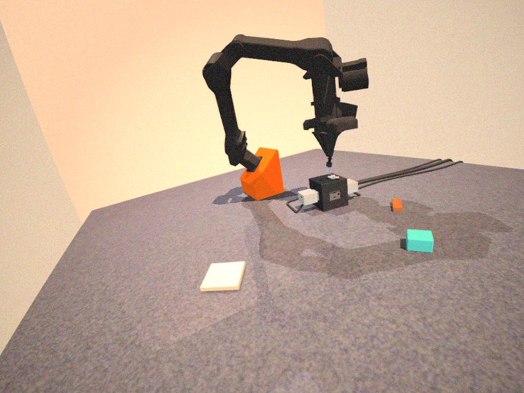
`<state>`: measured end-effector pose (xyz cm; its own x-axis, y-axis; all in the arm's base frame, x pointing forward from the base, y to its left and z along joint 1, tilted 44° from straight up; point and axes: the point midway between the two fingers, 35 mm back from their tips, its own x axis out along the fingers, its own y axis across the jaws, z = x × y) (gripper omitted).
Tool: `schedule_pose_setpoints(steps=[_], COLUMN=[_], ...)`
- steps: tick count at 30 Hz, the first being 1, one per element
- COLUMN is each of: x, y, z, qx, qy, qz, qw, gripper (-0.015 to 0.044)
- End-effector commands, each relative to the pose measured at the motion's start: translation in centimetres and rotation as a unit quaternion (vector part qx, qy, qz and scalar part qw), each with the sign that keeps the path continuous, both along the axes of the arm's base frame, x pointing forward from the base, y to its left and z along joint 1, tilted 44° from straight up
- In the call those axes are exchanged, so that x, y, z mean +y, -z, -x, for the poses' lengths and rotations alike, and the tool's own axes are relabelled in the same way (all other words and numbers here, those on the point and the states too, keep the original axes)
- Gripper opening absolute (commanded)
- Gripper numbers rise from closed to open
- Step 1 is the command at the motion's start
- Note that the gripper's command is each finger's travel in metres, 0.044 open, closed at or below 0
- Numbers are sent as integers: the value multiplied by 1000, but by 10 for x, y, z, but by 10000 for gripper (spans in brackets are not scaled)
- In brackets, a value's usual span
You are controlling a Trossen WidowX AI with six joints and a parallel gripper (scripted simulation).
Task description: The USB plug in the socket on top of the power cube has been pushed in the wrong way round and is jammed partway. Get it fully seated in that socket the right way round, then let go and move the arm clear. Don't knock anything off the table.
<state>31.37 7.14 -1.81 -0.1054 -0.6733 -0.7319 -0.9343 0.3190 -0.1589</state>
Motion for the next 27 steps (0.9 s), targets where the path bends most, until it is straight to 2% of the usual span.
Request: schedule_pose_setpoints(steps=[1, 27], x=[0, -1], y=[0, 2], z=[0, 0], qx=[5, -1], qy=[-5, -6], qz=[-1, -13], qw=[1000, 1000], gripper=[0, 0])
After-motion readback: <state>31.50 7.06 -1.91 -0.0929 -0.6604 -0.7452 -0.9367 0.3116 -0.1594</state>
